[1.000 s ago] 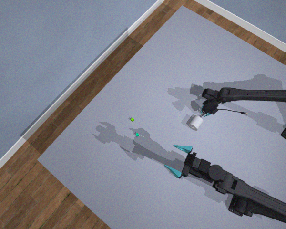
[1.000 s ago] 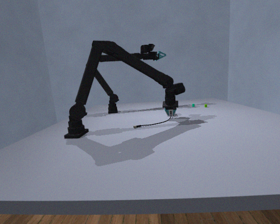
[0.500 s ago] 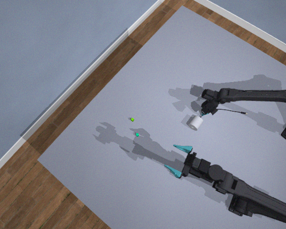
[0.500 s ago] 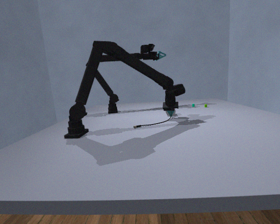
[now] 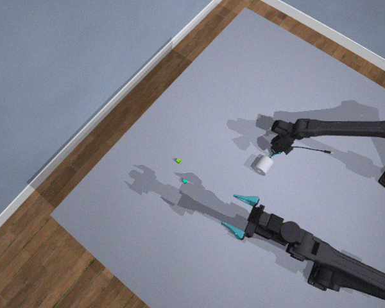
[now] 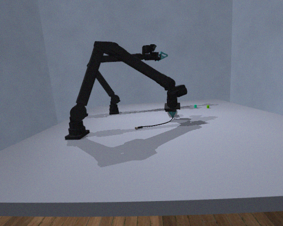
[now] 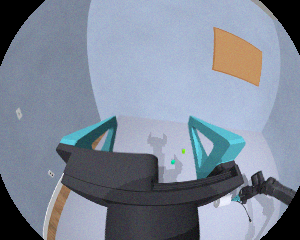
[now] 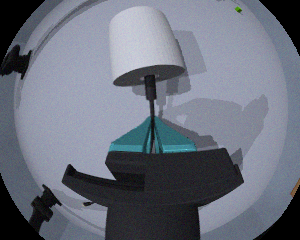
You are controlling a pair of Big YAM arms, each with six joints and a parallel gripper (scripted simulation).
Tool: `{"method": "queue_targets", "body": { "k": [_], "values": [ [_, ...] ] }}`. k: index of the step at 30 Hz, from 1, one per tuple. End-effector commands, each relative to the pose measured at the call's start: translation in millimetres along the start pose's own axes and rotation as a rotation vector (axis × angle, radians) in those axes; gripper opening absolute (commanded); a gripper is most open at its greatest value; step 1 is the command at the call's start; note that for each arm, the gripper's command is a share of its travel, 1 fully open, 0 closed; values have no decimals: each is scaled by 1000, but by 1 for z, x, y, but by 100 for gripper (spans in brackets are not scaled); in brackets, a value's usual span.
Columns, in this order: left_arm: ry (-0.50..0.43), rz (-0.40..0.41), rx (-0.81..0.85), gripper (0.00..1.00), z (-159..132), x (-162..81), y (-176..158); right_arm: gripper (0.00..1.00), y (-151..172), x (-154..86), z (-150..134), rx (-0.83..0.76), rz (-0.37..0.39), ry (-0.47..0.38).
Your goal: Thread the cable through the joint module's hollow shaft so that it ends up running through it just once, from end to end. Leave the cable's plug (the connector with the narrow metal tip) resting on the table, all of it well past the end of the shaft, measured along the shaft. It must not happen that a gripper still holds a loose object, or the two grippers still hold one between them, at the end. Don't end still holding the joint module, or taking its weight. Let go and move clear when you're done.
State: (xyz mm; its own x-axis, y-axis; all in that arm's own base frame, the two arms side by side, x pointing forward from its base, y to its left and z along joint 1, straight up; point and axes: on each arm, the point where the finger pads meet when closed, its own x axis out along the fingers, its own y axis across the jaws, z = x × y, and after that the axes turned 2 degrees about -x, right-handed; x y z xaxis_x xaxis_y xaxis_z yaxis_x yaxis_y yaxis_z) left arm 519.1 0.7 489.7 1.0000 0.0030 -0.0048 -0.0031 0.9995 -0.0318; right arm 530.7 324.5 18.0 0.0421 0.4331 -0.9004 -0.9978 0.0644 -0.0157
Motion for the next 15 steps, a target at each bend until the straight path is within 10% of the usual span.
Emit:
{"method": "queue_targets", "body": {
  "k": [1,15],
  "values": [
    [-16,1,11,96,13,2,0,0,3,-3,10,-10,-2,-8],
    [-16,1,11,96,13,2,0,0,-14,-7,34,-22,-24,-19]
  ]
}}
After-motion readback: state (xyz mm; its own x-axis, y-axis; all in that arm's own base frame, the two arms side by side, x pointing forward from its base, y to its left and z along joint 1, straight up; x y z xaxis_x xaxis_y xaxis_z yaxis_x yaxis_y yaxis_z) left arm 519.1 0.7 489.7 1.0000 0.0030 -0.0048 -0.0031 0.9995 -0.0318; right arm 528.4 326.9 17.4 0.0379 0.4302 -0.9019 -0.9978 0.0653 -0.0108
